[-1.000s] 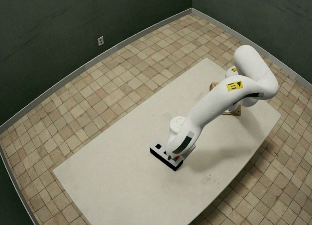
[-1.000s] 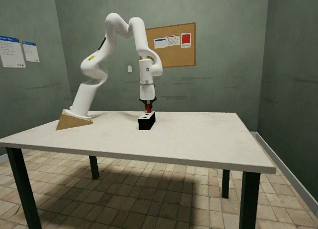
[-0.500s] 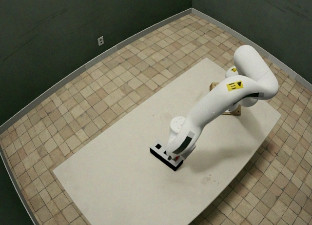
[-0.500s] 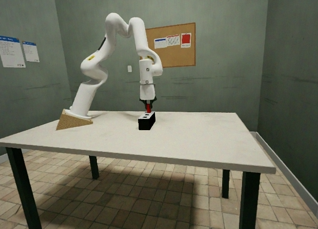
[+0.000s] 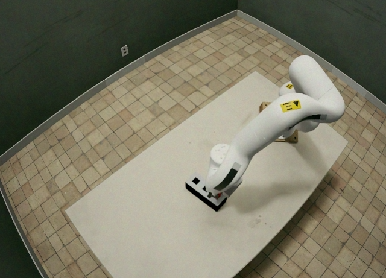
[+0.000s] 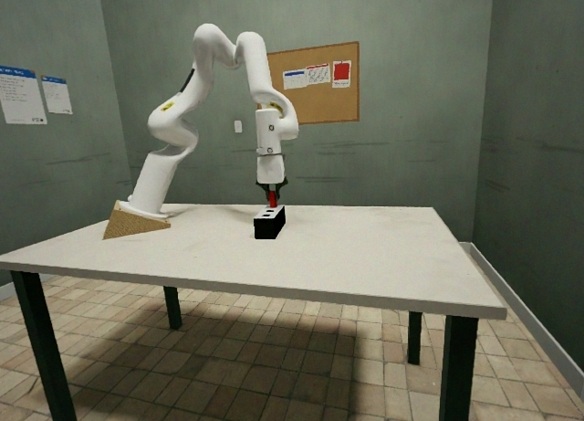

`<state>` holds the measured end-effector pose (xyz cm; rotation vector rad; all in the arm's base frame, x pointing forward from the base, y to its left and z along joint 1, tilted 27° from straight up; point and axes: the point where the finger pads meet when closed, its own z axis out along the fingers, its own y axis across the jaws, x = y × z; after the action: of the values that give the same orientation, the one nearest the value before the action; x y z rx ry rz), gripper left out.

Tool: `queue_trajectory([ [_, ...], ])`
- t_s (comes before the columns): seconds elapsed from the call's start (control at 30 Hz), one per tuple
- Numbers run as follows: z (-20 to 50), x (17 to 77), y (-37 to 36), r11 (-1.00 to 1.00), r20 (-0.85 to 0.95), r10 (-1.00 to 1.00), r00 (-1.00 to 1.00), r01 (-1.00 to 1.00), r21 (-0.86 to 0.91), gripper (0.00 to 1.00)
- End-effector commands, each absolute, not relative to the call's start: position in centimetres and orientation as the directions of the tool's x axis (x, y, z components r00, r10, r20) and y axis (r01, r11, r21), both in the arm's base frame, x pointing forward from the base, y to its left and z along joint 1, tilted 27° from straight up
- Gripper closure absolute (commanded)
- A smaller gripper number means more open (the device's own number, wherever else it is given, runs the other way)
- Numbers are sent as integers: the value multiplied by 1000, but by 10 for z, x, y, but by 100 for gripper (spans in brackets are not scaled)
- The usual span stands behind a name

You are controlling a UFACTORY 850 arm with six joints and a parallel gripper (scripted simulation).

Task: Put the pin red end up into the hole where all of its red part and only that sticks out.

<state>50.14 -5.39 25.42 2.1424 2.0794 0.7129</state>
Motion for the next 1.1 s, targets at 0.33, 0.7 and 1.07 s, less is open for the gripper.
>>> queue_trajectory([
  [0.33,255,502,-54,-81,275,961,-25,927,366,0],
  [0.7,255,502,-54,-81,275,961,-25,927,366,0],
  [1.07,255,502,-54,-81,275,961,-25,927,366,0],
])
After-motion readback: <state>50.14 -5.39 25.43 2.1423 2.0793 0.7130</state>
